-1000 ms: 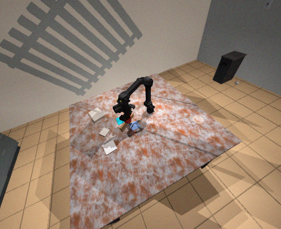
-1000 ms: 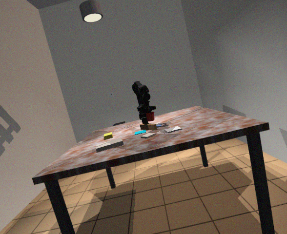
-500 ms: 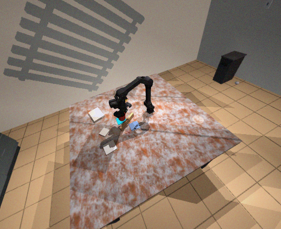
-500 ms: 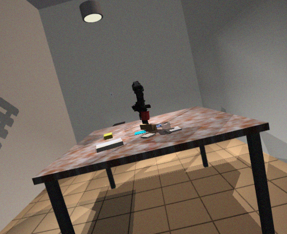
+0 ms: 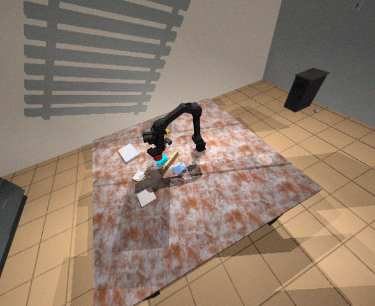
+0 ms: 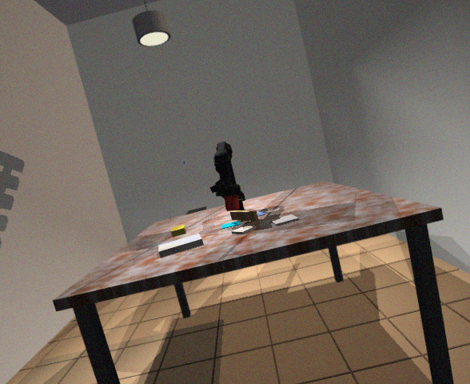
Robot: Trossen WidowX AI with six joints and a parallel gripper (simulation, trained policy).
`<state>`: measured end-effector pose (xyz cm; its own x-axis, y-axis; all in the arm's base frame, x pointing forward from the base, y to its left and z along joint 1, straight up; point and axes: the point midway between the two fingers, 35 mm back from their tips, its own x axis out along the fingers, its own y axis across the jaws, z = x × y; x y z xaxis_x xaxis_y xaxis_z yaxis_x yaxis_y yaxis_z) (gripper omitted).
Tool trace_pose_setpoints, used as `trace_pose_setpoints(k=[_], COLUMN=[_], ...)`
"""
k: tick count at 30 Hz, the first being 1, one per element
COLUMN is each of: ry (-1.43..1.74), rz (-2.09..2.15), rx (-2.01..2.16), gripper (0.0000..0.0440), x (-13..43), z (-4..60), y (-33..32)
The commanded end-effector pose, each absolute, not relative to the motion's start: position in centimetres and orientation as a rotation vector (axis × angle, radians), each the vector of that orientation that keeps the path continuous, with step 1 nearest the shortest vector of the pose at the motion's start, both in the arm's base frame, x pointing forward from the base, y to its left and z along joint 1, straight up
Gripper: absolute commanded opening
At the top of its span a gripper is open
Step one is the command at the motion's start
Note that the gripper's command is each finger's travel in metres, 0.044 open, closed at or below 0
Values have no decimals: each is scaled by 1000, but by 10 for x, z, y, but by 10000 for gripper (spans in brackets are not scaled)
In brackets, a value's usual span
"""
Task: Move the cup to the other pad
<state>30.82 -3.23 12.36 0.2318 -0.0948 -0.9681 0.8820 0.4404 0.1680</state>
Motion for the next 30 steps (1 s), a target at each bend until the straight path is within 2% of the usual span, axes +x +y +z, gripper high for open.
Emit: trace_pose_setpoints(k=[1,14,19,23,30], ry=[1138,1136,1129,1093,1061], rz=[-822,-864,-876,-863,-831], rx=[873,892,903,931,960], gripper=[0,10,56,134,158], x=[309,302,299,304,302], z=[111,75,66,70,81], y=[-39,-50,-55,-58,-60])
